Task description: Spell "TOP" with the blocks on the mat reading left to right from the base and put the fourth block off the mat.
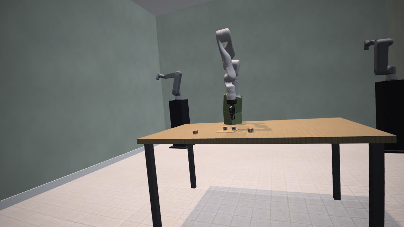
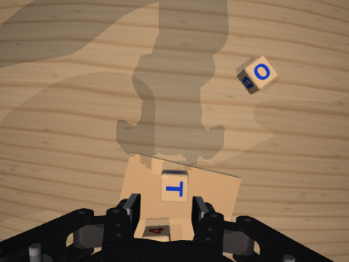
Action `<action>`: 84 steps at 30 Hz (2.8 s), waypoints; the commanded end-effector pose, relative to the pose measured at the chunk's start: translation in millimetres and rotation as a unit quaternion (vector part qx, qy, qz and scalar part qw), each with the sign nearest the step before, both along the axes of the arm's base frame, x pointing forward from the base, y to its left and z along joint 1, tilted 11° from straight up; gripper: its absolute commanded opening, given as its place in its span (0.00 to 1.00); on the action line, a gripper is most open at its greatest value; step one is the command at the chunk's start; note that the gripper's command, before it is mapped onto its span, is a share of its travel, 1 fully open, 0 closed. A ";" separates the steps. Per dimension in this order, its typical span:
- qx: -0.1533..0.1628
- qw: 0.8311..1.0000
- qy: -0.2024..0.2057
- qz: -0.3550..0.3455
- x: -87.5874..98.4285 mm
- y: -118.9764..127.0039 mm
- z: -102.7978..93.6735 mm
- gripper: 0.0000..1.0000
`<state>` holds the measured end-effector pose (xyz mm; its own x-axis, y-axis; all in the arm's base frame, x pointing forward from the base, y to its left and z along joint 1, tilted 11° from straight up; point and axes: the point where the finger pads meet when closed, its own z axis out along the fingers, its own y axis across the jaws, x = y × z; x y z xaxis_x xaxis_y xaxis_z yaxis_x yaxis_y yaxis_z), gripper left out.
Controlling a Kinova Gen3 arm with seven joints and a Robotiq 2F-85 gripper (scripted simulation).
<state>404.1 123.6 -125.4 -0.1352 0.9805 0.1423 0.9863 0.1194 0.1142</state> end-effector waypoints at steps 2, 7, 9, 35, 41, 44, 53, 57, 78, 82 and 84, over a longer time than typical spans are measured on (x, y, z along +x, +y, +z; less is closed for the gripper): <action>0.000 1.000 -0.008 0.003 5.9 1.2 12.5 0.46; 0.000 1.000 -0.008 0.003 5.7 0.9 14.1 1.00; 0.000 1.000 -0.008 0.003 5.7 0.9 14.1 1.00; 0.003 1.000 -0.005 -0.023 6.1 -1.4 13.3 1.00; 0.015 0.992 0.008 -0.123 7.3 -10.9 10.3 1.00; 0.024 0.979 0.019 -0.201 7.7 -18.5 8.3 1.00; 0.045 0.917 0.049 -0.392 6.7 -38.9 4.2 1.00; 0.055 0.868 0.066 -0.489 4.8 -49.9 2.7 1.00; 0.068 0.749 0.098 -0.652 -1.4 -70.3 1.4 0.67; 0.068 0.749 0.098 -0.652 -1.4 -70.3 1.4 0.67; 0.068 0.749 0.098 -0.652 -1.4 -70.3 1.4 0.67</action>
<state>402.2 53.7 -124.5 0.9611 0.2354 0.1444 0.2537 -0.9592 -0.1250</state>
